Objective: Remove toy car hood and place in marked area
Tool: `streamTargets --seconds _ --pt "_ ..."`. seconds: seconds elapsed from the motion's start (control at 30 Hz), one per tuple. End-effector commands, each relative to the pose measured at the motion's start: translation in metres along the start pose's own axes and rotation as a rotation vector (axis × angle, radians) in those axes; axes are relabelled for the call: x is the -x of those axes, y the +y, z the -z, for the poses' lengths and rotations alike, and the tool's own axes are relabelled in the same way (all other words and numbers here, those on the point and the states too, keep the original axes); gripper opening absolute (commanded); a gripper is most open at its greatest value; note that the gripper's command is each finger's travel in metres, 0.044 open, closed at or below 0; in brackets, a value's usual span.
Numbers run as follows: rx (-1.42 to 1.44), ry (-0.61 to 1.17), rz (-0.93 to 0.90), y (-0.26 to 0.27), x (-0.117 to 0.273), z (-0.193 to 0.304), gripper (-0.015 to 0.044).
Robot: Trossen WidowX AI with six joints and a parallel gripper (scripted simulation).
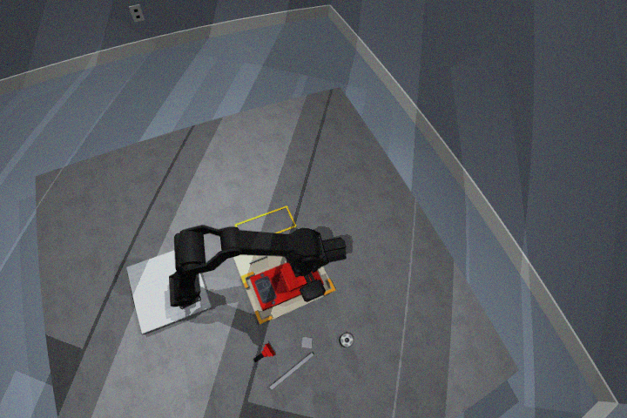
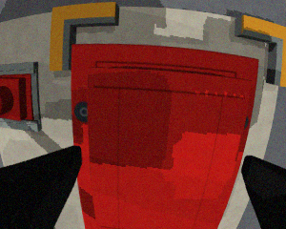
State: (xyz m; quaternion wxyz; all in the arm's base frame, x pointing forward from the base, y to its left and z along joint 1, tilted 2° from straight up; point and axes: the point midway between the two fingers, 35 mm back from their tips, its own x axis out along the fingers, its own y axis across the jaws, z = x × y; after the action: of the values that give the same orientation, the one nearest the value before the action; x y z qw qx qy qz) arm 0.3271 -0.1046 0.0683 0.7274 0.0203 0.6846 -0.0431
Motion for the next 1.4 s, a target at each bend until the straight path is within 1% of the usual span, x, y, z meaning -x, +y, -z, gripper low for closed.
streamTargets --seconds 0.0,0.23,0.37,0.67,1.0,1.03,1.37 --pt "-0.003 0.007 -0.005 0.001 -0.004 0.002 0.044" --pt "-0.003 0.007 -0.005 0.001 -0.007 0.002 0.044" --pt "0.0 0.001 0.0 0.0 -0.004 0.0 0.0335" --pt "0.0 0.001 0.0 0.0 -0.004 0.0 0.0275" --pt "0.0 0.001 0.0 0.0 0.001 0.0 0.0012" --pt "0.0 0.001 0.0 0.0 0.002 0.0 0.0" --pt "0.0 0.001 0.0 0.0 0.008 0.0 0.0"
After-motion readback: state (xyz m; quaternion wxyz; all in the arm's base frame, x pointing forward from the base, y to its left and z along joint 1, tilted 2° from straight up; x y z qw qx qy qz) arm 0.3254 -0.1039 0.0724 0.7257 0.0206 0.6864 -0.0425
